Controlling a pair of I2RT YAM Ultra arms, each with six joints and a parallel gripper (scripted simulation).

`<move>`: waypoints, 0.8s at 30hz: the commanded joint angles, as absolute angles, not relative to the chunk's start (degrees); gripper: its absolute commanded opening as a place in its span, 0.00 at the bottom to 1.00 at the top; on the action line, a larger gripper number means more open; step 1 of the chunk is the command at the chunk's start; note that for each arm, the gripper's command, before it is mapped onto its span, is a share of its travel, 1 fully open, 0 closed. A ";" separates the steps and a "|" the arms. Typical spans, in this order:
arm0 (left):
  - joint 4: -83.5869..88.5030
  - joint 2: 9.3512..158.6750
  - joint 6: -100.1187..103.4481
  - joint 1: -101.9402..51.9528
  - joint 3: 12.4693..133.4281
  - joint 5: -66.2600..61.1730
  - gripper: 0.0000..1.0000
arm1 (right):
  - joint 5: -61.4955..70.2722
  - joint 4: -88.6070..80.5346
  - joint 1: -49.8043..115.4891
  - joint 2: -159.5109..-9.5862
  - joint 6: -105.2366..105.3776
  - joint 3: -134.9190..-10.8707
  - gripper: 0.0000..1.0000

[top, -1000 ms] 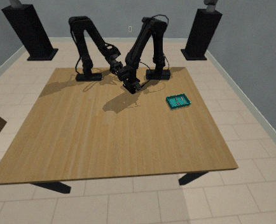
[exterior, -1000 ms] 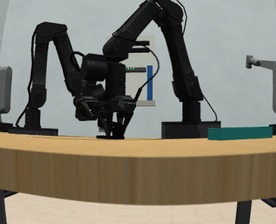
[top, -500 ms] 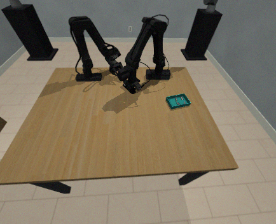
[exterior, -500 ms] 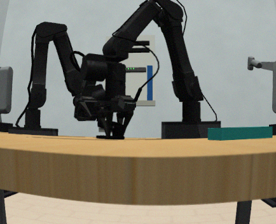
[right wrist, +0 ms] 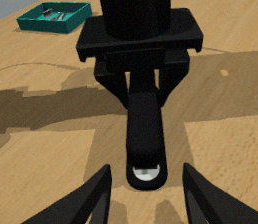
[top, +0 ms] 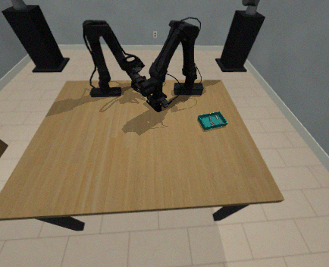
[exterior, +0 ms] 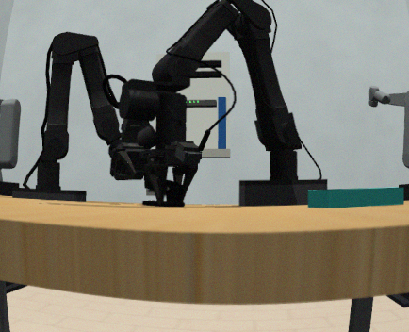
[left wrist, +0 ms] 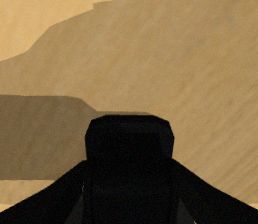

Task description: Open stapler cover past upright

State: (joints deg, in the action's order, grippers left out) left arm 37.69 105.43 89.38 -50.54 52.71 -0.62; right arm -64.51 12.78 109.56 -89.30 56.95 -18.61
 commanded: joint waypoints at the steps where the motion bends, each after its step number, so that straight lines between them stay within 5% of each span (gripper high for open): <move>1: 36.91 105.01 89.87 -50.28 52.44 0.00 0.33 | -63.64 18.55 107.79 -90.84 52.63 -16.77 0.50; 24: 36.91 105.01 89.87 -50.28 52.44 0.00 0.33 | -58.55 38.84 100.20 -98.03 39.90 -15.00 0.50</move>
State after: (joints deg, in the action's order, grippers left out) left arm 37.69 105.43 89.38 -50.54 52.71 -0.62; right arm -59.31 35.24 101.41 -96.71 42.17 -16.51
